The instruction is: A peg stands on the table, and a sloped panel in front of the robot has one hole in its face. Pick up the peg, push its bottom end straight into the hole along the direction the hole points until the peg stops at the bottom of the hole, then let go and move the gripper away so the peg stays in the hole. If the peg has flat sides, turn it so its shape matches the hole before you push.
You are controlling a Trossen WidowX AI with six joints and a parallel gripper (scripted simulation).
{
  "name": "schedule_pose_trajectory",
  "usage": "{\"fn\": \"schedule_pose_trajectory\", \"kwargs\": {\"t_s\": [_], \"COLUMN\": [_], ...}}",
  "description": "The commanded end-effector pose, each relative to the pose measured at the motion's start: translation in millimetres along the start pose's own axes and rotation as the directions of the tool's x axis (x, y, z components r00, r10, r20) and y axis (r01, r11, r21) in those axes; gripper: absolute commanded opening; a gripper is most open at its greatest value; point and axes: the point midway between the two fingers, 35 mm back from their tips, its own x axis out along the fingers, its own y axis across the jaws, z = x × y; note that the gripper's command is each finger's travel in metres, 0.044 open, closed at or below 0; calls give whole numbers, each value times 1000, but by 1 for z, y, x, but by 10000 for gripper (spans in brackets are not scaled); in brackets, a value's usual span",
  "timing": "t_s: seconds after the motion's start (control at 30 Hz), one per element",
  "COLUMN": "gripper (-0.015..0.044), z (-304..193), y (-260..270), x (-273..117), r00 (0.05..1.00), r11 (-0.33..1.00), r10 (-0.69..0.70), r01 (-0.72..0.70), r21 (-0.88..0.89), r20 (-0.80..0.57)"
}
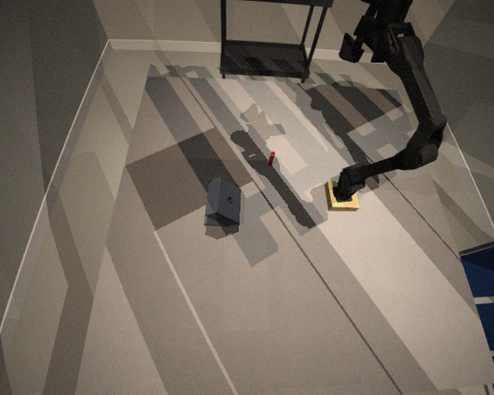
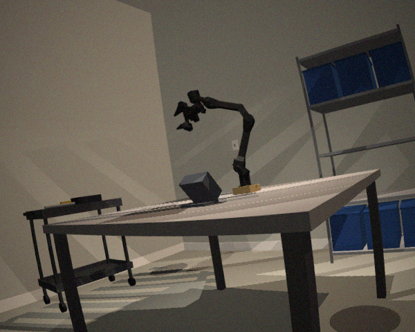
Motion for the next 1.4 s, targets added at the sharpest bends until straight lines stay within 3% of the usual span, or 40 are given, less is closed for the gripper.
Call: {"fn": "schedule_pose_trajectory", "kwargs": {"t_s": [0.0,0.3,0.63,1.37], "gripper": [440,440,440,440], "z": [-15,-58,-98,-137], "y": [-23,-98,-181,-348], "x": [9,26,22,-49], "r00": [997,944,822,419], "r11": [997,946,825,359], "r10": [-74,-310,-549,-908], "r01": [73,295,504,780], "r21": [-26,-133,-257,-512], "r20": [-36,-111,-151,2]}}
